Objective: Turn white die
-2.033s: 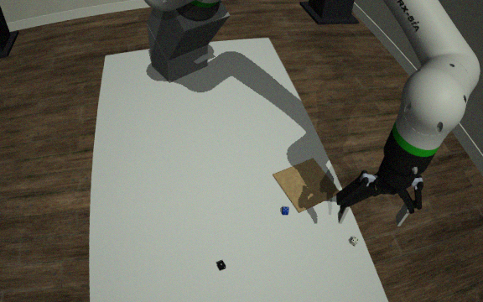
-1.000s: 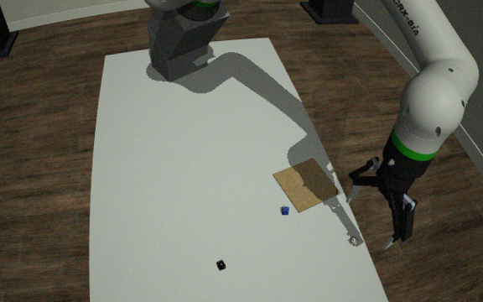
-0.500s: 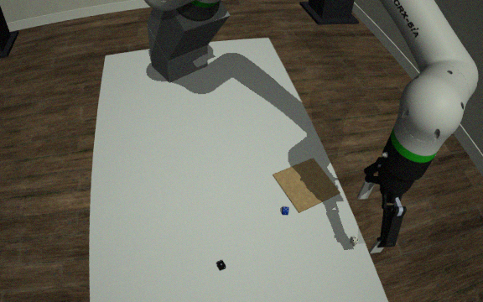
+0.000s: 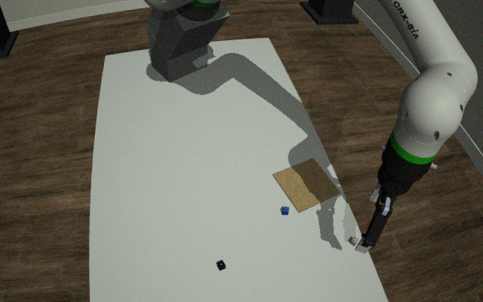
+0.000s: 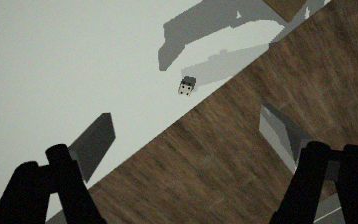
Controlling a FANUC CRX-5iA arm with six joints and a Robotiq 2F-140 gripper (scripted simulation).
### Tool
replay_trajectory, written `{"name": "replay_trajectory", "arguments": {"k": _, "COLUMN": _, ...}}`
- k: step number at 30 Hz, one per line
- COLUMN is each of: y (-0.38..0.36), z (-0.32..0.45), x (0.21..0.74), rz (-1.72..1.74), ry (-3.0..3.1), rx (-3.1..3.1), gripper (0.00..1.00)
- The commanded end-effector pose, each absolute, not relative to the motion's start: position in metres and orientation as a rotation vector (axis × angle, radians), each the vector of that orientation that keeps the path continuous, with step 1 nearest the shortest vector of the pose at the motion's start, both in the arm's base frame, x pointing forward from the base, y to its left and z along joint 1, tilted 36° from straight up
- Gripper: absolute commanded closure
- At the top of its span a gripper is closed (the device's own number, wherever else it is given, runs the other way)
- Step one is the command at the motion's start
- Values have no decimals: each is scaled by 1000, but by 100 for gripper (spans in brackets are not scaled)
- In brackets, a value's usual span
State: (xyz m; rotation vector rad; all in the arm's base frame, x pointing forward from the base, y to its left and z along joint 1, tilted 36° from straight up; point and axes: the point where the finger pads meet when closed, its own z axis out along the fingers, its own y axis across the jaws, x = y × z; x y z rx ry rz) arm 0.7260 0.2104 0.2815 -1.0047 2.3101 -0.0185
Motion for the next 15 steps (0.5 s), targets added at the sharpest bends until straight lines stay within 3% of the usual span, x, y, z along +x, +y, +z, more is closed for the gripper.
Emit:
{"name": "replay_trajectory", "arguments": {"k": 1, "y": 211, "z": 281, "x": 727, "rz": 26, "ry": 2383, "rx": -814, "gripper": 0}}
{"name": "replay_trajectory", "arguments": {"k": 15, "y": 211, "z": 280, "x": 728, "rz": 93, "ry": 2444, "rx": -614, "gripper": 0}}
